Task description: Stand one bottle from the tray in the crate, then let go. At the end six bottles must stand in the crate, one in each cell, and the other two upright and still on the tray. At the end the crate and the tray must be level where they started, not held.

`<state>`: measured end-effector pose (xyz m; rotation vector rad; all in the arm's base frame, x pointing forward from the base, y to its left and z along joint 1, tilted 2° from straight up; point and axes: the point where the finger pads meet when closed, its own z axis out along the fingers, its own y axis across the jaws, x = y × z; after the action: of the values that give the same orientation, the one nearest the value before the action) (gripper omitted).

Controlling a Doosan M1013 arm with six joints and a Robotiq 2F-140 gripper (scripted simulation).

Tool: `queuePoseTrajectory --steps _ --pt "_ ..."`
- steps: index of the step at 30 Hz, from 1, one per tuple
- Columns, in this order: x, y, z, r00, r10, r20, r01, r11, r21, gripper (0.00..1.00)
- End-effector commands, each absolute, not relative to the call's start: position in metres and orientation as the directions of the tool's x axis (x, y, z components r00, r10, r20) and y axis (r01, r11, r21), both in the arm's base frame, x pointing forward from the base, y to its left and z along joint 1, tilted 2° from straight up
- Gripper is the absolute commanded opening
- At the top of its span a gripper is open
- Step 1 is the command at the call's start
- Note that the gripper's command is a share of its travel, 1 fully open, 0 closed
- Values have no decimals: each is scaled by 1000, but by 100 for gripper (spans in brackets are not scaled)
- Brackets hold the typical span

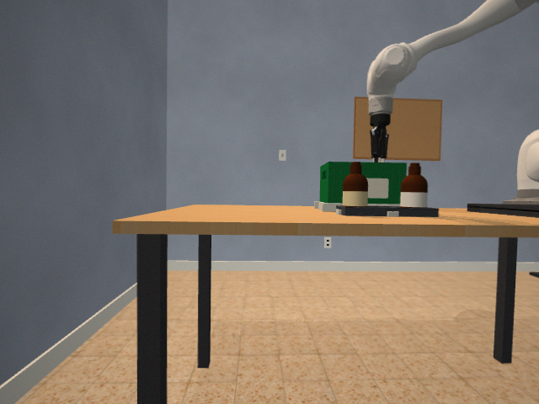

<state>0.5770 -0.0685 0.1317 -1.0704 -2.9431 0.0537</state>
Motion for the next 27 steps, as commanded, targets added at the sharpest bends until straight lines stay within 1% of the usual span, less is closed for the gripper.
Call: queuePoseTrajectory --steps 1,17,18,27 --pt "577 -68 132 -766 642 -3 642 766 -35 0" --pt "577 -68 132 -766 642 -3 642 766 -35 0" --pt "577 -68 132 -766 642 -3 642 766 -35 38" --pt "577 -68 132 -766 642 -3 642 766 -35 38"
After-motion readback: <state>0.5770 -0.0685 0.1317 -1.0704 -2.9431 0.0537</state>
